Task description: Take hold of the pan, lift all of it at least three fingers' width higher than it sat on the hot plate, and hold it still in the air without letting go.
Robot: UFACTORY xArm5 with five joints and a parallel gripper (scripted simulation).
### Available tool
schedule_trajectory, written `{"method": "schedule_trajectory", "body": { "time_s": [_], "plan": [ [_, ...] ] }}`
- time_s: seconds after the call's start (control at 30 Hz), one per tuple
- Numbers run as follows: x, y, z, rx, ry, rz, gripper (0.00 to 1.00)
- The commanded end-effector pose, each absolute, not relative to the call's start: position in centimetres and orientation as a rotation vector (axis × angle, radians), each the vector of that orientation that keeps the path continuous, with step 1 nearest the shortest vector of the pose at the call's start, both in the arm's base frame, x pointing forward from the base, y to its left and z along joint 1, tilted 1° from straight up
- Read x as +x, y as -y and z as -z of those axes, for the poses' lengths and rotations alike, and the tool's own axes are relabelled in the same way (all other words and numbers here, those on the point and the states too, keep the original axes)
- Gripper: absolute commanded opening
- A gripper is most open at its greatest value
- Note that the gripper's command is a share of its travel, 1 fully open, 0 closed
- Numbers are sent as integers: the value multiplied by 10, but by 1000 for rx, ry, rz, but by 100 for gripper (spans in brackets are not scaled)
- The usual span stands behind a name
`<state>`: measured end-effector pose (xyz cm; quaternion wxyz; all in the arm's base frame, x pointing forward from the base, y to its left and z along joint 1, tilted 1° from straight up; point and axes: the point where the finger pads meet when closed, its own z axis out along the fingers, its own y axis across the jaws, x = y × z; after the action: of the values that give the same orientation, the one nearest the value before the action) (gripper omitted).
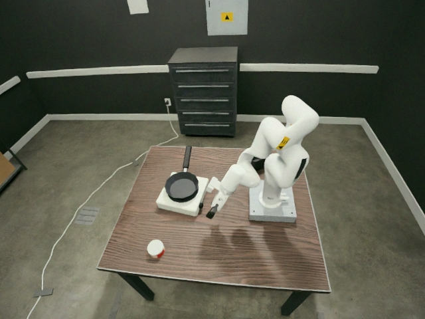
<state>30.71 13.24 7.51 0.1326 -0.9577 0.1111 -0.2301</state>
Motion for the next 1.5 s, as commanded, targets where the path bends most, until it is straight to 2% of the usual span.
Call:
{"method": "schedule_trajectory", "body": {
  "time_s": [0.0, 0.73, 1.1, 1.23, 1.47],
  "plan": [
    [308, -133, -76, -2776, -322, 671, 100],
    [312, -132, -77, -2787, -318, 664, 100],
    [350, -117, -94, -2901, -266, 579, 100],
    [376, -99, -115, -2985, -218, 487, 100],
    [398, -71, -149, -3066, -153, 351, 100]
  ]
}}
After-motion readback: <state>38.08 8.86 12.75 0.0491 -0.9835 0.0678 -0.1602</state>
